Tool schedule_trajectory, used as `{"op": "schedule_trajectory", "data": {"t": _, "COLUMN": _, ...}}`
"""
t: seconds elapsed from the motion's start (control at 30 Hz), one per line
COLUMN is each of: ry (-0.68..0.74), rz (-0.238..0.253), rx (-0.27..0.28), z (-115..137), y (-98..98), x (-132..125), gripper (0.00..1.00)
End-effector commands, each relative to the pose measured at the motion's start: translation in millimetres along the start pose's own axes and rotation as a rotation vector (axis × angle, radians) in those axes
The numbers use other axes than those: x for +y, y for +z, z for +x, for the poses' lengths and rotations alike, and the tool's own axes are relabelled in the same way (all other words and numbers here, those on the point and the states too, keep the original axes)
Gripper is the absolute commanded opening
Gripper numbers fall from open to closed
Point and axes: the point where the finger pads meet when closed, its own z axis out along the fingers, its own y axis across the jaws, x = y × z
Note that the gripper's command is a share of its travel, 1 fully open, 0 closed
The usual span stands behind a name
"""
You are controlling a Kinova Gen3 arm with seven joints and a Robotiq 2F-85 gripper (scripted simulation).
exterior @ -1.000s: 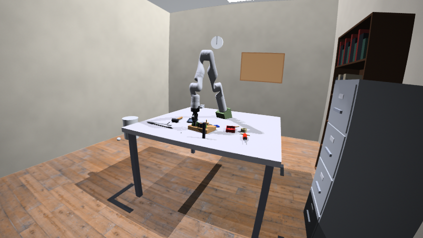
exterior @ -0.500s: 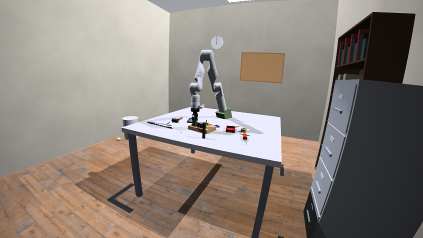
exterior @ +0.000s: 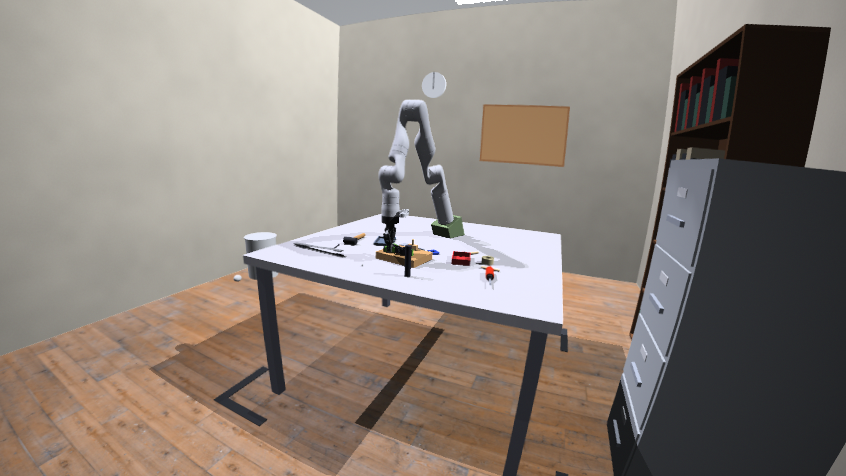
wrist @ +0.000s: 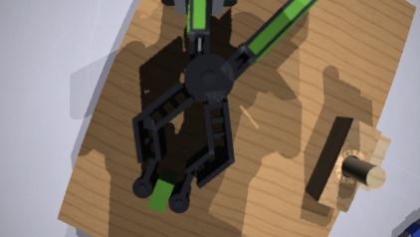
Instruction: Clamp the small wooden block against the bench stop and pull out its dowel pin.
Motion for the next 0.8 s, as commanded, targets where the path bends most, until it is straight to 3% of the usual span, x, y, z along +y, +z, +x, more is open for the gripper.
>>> {"op": "schedule_trajectory", "data": {"t": 0.0, "ry": 0.0, "rz": -0.002, "rx": 0.0, "z": -0.1, "y": -0.7, "x": 0.6, "gripper": 0.1}}
{"op": "schedule_trajectory", "data": {"t": 0.3, "ry": 0.0, "rz": -0.002, "rx": 0.0, "z": -0.1, "y": -0.7, "x": 0.6, "gripper": 0.1}}
{"op": "schedule_trajectory", "data": {"t": 0.33, "ry": 0.0, "rz": -0.002, "rx": 0.0, "z": -0.1, "y": -0.7, "x": 0.6, "gripper": 0.34}}
{"op": "schedule_trajectory", "data": {"t": 0.77, "ry": 0.0, "rz": -0.002, "rx": 0.0, "z": -0.1, "y": -0.7, "x": 0.6, "gripper": 0.34}}
